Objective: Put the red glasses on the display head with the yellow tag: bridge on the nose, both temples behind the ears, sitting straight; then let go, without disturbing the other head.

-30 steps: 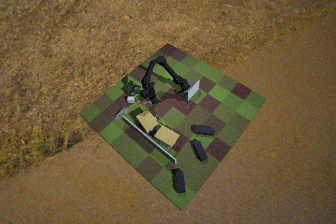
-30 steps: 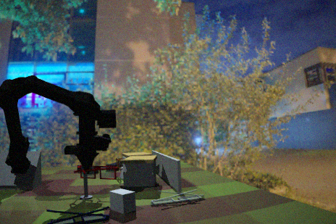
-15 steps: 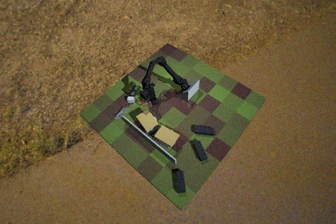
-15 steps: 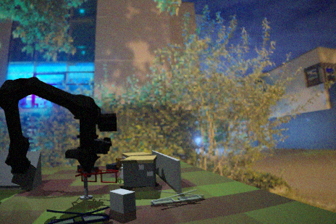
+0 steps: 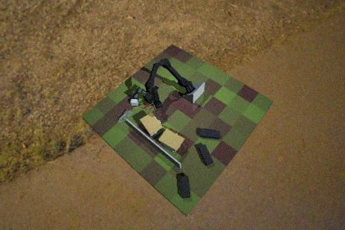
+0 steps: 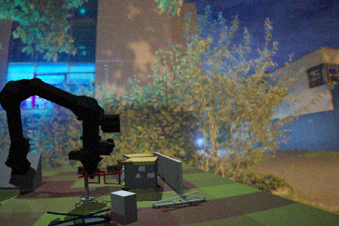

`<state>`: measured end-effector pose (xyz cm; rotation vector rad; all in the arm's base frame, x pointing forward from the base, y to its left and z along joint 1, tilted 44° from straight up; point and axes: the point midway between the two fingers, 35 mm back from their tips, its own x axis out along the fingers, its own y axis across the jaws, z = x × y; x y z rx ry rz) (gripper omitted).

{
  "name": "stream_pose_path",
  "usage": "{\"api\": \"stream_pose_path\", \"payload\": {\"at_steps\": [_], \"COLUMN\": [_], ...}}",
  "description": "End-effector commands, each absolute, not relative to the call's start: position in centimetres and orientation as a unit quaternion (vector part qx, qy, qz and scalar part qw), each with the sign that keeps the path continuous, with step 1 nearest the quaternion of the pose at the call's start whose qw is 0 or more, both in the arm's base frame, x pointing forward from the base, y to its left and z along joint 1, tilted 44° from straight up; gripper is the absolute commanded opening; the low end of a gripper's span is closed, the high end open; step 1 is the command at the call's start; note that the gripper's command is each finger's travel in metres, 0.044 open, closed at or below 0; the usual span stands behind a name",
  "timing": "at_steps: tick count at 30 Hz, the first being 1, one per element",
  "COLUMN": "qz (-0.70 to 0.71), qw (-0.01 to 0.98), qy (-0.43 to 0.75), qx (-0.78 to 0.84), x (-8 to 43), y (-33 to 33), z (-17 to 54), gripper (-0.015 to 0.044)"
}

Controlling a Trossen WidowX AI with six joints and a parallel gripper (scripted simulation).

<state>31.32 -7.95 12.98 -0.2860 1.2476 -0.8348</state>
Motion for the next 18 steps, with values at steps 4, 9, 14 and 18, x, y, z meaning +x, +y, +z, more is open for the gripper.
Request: {"api": "stream_pose_path", "payload": {"at_steps": [4,9,14,18], "qz": [-0.38,-0.38,-0.38,-0.38], "qw": [0.722,0.722,0.722,0.722], "qy": [0.563,0.563,0.563,0.563], "qx": [-0.13,-0.13,-0.13,-0.13], "x": [31.91,32.2,32.48,32.7], "y": [-7.85,-7.79,-7.73,-7.69], "z": [12.93,12.9,12.88,12.87], "gripper": [0.0,0.0,0.0,0.0]}}
